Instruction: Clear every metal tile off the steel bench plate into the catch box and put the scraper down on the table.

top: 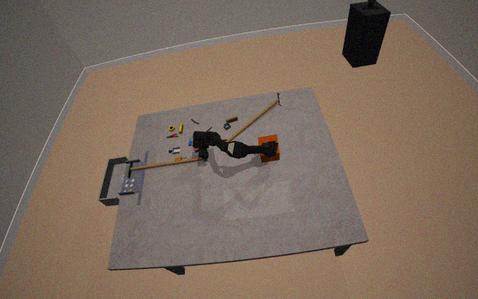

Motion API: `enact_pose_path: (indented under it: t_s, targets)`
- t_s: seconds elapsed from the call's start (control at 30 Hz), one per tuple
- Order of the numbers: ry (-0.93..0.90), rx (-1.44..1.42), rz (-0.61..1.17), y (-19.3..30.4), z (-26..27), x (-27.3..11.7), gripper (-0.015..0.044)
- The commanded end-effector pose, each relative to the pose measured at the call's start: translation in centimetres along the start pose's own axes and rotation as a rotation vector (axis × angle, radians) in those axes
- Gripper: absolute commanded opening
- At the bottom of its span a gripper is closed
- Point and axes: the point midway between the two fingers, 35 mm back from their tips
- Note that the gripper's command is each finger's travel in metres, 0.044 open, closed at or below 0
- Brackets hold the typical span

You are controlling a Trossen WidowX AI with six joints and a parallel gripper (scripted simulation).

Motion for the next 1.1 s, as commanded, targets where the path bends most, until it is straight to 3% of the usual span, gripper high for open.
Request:
enact_pose_path:
  t_s: [0.0, 1.07]
  targets:
    - [0.003, 0.000, -0.014, -0.1, -0.2, -0.8, 0.0000]
    - [0.007, 0.001, -0.014, 3.8, -1.6, -4.0, 0.0000]
Point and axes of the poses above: the point midway between the two fingers, 35 mm back from their tips, its own x axis out along the fingers, its own z axis across the jaws, y = z × x, and after that the axes turned 10 degrees about x, right-handed
